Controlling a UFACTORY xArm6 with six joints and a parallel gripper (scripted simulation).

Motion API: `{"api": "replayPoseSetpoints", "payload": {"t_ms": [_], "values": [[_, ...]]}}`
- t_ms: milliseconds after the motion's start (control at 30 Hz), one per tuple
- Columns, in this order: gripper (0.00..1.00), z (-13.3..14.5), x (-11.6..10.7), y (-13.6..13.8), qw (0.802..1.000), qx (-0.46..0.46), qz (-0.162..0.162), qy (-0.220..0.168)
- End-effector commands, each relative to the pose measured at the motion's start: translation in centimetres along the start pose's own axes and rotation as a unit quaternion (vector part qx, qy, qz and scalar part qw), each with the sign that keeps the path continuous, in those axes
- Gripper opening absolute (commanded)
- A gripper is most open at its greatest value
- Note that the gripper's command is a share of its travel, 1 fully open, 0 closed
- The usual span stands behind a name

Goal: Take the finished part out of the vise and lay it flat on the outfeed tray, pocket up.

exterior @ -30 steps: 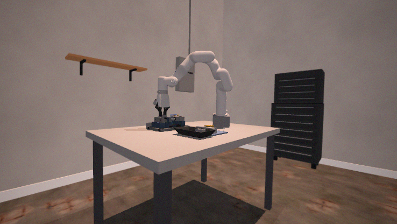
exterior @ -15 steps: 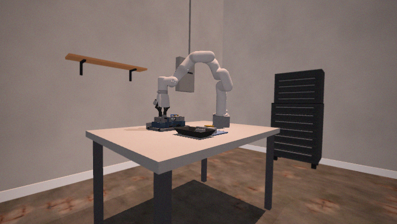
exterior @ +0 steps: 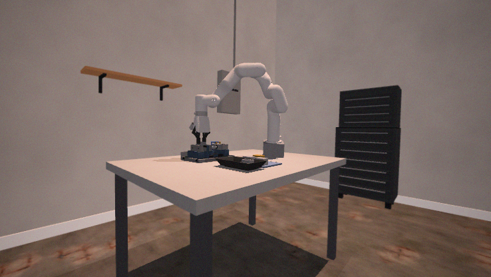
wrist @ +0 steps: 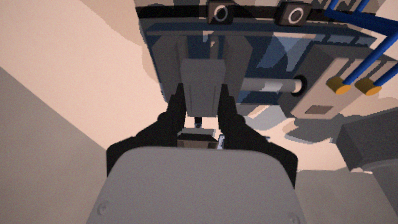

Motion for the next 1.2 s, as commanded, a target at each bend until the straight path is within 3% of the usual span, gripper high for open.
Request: {"api": "replayPoseSetpoints", "payload": {"t_ms": [0,800,1167], "values": [[0.0,0.0,-0.5,-0.2,1.0,0.0,-0.003,0.001],[0.0,0.0,-4.1,-0.2,1.0,0.0,-0.003,0.001],[0.0,0.0,-4.7,-0.2,1.0,0.0,-0.003,0.001]]}}
Point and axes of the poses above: the point where the finger pads meet when closed, its own x axis out along the fingers, its own y axis across the jaws, z = x × y, the point moved 1 cm from there along -x, back along the fingers, and after that the axes turned 15 degrees about x, right-handed, at the moved point
